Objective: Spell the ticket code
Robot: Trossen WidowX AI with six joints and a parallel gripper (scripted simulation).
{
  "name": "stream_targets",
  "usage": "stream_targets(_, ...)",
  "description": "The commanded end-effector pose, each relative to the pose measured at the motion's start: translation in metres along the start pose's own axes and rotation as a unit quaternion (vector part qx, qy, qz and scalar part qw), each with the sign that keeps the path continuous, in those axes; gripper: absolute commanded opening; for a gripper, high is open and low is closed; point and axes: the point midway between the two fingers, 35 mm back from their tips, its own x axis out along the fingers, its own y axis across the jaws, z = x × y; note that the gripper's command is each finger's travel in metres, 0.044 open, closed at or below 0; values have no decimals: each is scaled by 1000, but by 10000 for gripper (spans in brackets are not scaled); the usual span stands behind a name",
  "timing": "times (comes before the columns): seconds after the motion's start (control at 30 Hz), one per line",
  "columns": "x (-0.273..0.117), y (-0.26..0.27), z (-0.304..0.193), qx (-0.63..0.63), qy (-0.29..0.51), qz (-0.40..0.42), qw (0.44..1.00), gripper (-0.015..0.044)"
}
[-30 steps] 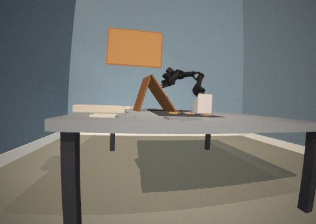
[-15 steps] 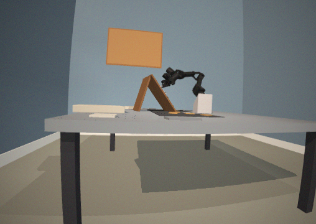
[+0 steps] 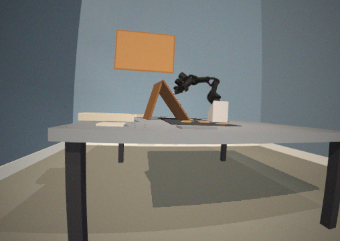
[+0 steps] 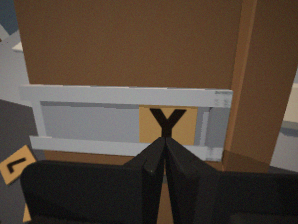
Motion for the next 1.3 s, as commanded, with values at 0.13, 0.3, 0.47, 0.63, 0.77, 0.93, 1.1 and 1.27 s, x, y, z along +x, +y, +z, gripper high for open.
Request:
stream_targets(0.13, 15, 17, 7, 24, 153, 38, 987, 0)
stream_targets(0.3, 18, 27, 13, 20, 267, 24, 963, 0)
stream_targets(0.47, 19, 33, 20, 5, 332, -6, 943, 0)
stream_targets(0.63, 19, 33, 20, 5, 332, -6, 943, 0)
stream_targets(0.77, 19, 33, 20, 5, 332, -6, 943, 0)
stream_targets(0.93, 19, 33, 20, 5, 332, -6, 943, 0)
stream_targets(1.1, 19, 34, 19, 5, 332, -6, 943, 0)
stream_targets(1.27, 22, 34, 18, 5, 332, -6, 943, 0)
